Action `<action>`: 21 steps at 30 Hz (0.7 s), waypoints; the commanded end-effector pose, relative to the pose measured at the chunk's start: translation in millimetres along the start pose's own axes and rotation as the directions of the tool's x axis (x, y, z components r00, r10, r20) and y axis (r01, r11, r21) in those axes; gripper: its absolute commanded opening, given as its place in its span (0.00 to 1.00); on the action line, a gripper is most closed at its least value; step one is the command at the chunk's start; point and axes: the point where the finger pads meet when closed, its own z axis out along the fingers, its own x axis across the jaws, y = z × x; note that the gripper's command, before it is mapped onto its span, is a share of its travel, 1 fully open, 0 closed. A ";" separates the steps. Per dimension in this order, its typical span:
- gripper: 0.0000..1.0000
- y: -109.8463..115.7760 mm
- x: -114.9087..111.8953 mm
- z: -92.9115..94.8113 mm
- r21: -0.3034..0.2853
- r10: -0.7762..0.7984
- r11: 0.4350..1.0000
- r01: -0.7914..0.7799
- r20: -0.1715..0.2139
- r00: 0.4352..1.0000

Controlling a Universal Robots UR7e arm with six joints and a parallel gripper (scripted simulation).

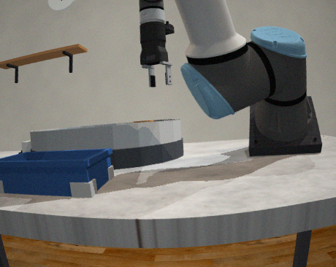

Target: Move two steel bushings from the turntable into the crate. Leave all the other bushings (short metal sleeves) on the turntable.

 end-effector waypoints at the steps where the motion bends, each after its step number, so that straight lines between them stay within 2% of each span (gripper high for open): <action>1: 1.00 -0.2 -0.2 -0.4 0.001 0.000 1.000 0.000 0.001 1.000; 8: 1.00 -0.2 -0.2 -0.4 0.001 0.000 1.000 0.000 0.001 1.000; 9: 0.34 -2.1 -3.9 8.9 0.001 0.000 1.000 0.000 0.001 1.000; 13: 0.34 -9.6 -18.5 46.3 0.001 0.000 1.000 0.000 0.001 1.000; 21: 0.34 -9.6 -18.5 46.3 0.001 0.000 1.000 0.000 0.001 1.000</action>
